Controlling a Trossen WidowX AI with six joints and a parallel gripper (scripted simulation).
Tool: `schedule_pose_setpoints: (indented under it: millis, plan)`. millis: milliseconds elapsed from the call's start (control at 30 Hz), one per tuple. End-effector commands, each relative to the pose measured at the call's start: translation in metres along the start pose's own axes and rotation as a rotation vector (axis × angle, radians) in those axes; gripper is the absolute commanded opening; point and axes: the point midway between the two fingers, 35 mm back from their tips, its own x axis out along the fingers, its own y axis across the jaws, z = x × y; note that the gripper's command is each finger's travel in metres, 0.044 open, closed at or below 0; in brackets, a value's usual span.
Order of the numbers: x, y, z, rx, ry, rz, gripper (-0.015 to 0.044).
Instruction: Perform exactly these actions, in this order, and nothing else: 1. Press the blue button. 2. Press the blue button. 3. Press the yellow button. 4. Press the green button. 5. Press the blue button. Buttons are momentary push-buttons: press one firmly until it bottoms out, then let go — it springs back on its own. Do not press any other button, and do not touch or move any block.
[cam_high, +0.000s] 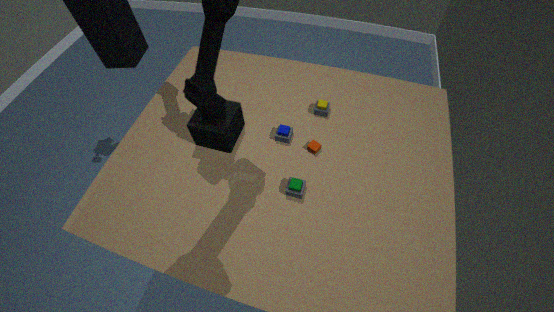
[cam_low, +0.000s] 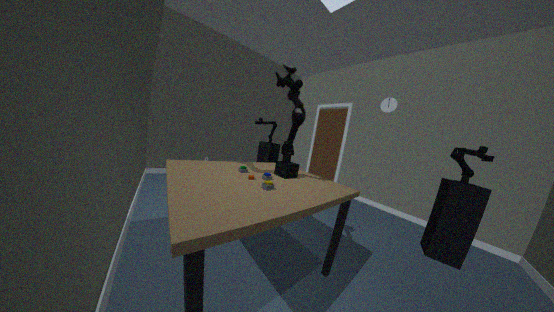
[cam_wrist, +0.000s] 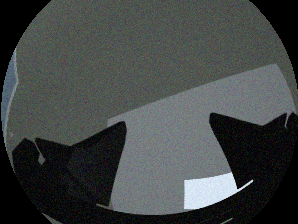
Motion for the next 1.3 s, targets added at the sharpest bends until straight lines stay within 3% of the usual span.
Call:
schedule_pose_setpoints:
  millis: [0, 300, 567, 767, 933, 1100, 1267]
  plan:
    - [0.0, 0.002, -0.001, 0.017, 0.003, -0.001, 0.04]
    - [0.016, 0.103, 0.005, 0.864, 0.091, 0.037, 0.04]
    - [0.038, 0.198, 0.111, 1.578, 0.1, 0.307, 0.04]
    - [0.031, 0.234, 0.234, 1.972, 0.098, 0.681, 0.04]
    - [-0.001, 0.234, 0.339, 2.147, 0.101, 1.064, 0.04]
    - [-0.058, 0.215, 0.431, 2.167, 0.117, 1.493, 0.04]
    - [-0.139, 0.185, 0.5, 2.008, 0.148, 1.922, 0.04]
